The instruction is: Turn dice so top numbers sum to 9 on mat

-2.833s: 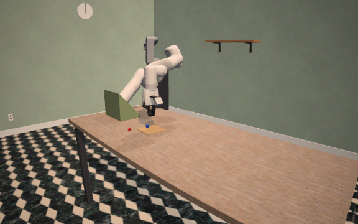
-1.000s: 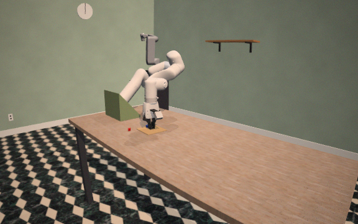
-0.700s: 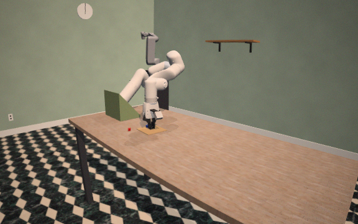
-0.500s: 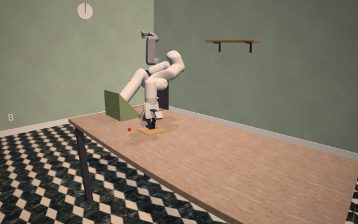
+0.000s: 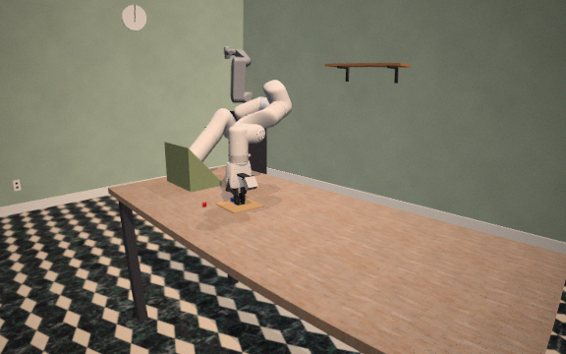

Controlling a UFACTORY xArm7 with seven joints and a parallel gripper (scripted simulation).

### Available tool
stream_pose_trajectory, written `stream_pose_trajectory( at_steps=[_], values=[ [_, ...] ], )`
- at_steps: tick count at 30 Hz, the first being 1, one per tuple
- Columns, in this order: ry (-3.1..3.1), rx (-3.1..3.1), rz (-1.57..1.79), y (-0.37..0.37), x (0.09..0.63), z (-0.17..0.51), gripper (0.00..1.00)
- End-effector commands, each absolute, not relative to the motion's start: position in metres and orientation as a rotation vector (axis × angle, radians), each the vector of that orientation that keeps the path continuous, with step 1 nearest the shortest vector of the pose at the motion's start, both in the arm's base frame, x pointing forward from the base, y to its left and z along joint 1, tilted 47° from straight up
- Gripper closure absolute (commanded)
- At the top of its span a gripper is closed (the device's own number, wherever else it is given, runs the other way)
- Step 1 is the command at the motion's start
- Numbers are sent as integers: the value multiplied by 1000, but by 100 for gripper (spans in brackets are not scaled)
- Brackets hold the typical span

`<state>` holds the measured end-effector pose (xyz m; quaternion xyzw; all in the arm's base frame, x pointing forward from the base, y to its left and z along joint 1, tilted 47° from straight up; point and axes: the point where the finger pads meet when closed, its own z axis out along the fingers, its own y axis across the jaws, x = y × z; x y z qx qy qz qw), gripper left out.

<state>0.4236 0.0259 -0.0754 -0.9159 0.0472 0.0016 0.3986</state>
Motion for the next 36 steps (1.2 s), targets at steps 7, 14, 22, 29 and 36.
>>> stream_pose_trajectory(
  at_steps=[7,14,22,29,36],
  values=[
    [122,-2321,-1,24,425,-75,89],
    [122,-2321,-1,24,425,-75,89],
    [122,-2321,-1,24,425,-75,89],
    [122,-2321,-1,24,425,-75,89],
    [122,-2321,-1,24,425,-75,85]
  ],
)
